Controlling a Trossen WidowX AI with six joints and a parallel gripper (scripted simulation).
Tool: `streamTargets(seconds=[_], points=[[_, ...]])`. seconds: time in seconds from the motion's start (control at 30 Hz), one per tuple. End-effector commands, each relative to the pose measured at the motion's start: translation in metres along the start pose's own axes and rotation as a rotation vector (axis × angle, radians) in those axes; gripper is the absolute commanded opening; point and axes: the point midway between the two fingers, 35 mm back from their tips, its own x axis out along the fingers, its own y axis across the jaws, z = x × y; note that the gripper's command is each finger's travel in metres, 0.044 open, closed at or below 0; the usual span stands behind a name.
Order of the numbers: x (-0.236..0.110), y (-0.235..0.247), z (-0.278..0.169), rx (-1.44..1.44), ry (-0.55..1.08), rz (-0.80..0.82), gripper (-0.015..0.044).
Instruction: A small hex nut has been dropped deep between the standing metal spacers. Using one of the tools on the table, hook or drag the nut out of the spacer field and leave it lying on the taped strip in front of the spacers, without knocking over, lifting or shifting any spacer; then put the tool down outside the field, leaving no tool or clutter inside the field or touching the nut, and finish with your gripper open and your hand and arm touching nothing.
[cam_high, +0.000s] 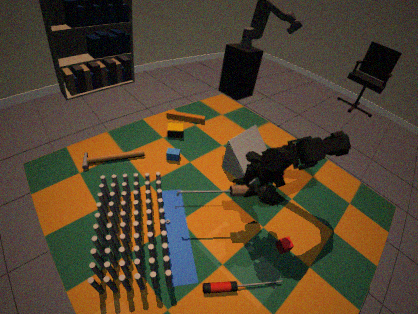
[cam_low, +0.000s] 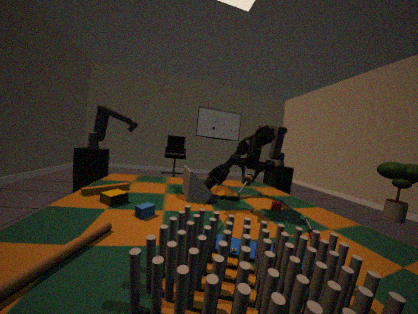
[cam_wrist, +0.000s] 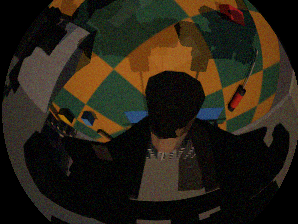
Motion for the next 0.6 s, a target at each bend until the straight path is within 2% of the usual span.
streamTargets(seconds=[0.0,0.57], points=[[-0.004,-0.01,0.002,0.115,-0.008,-0.027,0.0],[-0.018,-0.046,0.019,0.618,-0.093,-0.097,0.0]])
